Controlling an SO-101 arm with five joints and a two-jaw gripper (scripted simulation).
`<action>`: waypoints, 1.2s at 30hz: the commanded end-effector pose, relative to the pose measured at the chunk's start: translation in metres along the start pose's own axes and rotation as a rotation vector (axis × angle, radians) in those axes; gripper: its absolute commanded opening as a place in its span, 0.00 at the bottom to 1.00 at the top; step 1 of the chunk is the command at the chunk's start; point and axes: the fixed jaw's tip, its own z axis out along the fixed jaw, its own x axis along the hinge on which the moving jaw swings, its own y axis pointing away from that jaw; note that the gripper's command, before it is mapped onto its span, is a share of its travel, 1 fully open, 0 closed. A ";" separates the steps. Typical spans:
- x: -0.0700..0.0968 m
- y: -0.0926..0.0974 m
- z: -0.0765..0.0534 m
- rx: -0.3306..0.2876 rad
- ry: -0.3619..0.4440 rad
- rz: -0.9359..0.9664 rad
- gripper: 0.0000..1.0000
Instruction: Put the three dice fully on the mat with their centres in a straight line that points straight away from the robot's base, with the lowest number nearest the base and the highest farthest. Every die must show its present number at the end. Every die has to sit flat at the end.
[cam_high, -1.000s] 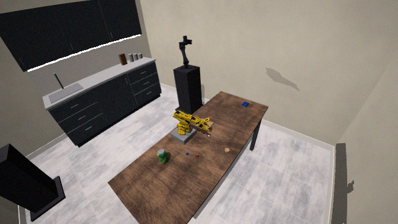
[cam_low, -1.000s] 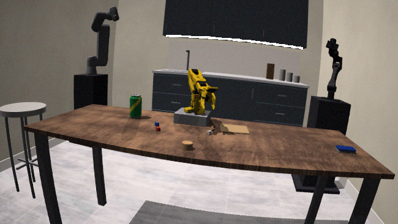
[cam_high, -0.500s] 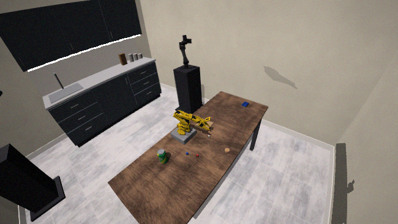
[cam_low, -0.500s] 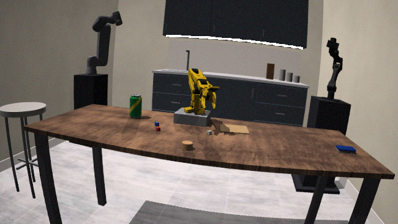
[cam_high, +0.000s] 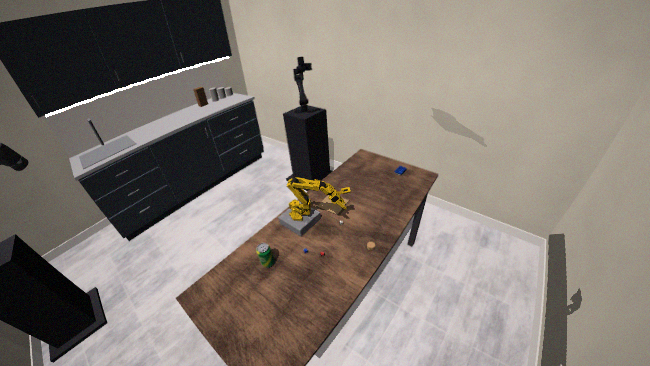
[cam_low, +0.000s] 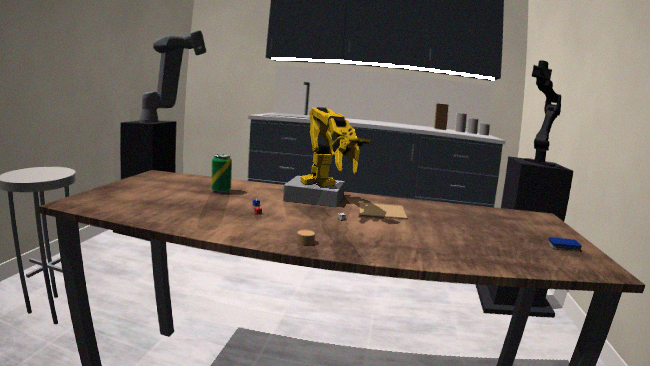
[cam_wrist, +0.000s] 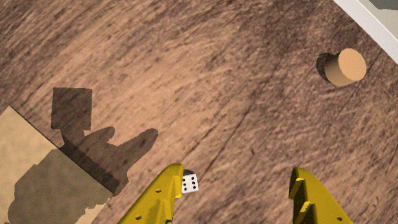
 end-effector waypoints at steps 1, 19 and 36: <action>-0.007 0.002 -0.002 -0.031 0.109 -0.070 0.25; -0.015 0.005 -0.006 -0.080 0.246 -0.180 0.25; 0.022 0.011 0.021 -0.129 0.459 -0.180 0.25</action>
